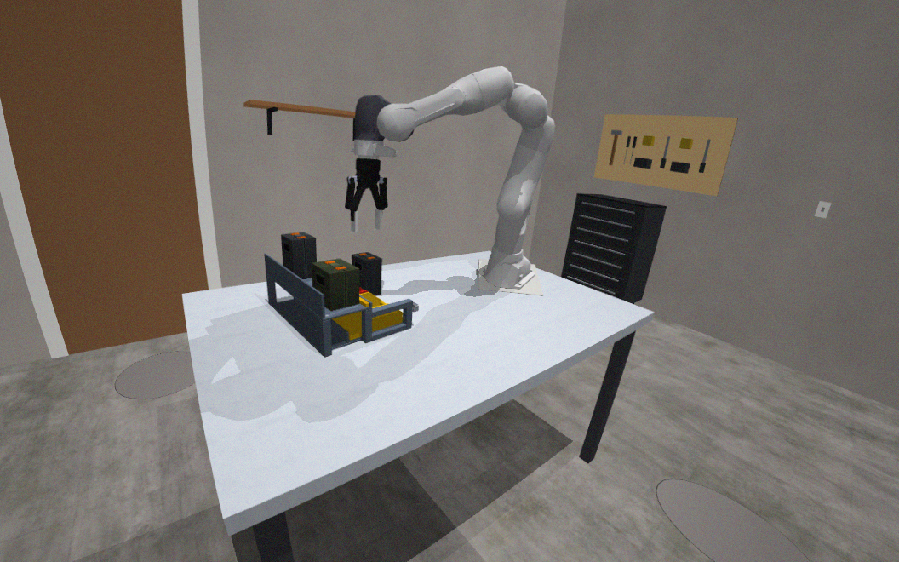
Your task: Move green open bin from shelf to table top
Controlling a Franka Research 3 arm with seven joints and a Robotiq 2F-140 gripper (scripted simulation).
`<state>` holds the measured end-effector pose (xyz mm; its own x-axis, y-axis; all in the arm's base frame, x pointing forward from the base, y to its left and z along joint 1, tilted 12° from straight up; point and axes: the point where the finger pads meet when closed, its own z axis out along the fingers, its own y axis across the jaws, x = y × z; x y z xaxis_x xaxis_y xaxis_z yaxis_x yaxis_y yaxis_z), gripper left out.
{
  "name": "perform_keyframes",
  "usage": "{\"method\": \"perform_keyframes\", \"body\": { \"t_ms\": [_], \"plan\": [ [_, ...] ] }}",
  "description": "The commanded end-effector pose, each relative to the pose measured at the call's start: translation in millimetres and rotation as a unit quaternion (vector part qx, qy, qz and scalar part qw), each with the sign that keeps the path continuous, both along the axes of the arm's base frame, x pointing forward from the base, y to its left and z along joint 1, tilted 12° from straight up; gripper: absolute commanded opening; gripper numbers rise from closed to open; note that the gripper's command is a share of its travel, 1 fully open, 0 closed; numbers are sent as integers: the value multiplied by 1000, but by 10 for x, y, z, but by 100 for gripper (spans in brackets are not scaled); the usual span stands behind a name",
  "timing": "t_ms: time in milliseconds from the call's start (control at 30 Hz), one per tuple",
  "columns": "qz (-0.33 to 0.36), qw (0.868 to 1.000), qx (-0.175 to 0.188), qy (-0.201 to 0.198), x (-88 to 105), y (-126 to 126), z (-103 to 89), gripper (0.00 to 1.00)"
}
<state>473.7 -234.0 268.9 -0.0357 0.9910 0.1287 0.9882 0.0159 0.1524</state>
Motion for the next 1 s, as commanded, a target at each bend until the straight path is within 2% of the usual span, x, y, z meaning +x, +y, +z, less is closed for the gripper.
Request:
{"method": "perform_keyframes", "body": {
  "t_ms": [0, 967],
  "plan": [
    [-3, 1000, 2, 1, -25, -15, 30, 57],
    [-2, 1000, 1, 1, -35, -15, 55, 57]
  ]
}}
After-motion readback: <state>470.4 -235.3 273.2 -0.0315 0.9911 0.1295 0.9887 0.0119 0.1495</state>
